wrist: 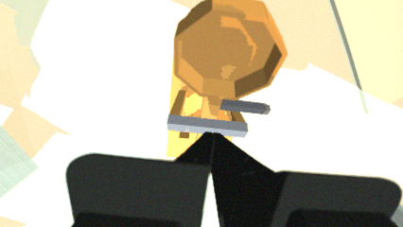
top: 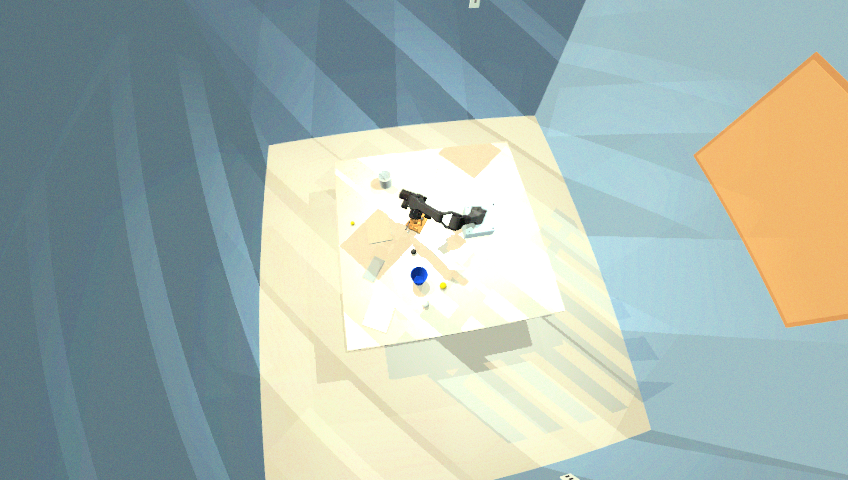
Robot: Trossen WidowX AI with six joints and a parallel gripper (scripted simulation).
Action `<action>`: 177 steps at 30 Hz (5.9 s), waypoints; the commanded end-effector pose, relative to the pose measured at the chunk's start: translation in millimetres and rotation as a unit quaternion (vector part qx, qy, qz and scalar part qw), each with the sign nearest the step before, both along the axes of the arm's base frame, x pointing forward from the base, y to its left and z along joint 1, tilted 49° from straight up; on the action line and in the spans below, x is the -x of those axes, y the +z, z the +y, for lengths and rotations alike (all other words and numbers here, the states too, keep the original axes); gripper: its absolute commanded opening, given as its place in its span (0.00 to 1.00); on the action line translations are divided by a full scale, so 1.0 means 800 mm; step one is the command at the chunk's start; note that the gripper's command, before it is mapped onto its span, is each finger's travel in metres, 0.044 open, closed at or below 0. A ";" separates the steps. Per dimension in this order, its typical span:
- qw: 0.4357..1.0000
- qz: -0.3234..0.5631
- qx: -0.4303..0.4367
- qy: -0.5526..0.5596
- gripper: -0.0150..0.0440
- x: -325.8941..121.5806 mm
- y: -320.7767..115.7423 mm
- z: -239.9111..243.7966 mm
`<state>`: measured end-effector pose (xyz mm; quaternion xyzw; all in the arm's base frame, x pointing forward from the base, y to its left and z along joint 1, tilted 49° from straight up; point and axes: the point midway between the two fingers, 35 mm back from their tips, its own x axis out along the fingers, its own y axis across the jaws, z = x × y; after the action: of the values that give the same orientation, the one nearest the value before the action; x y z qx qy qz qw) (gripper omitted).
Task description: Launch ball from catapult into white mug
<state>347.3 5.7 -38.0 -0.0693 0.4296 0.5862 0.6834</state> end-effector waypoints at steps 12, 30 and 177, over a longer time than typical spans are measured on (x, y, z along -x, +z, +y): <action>1.000 0.002 0.000 -0.001 0.25 -0.008 -0.008 0.029; 1.000 0.002 -0.001 -0.002 0.25 -0.016 -0.016 0.061; 0.196 0.728 0.057 -0.655 1.00 0.021 -0.034 -0.027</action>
<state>335.7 -15.4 -60.5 0.6453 0.6746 -0.2679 0.2383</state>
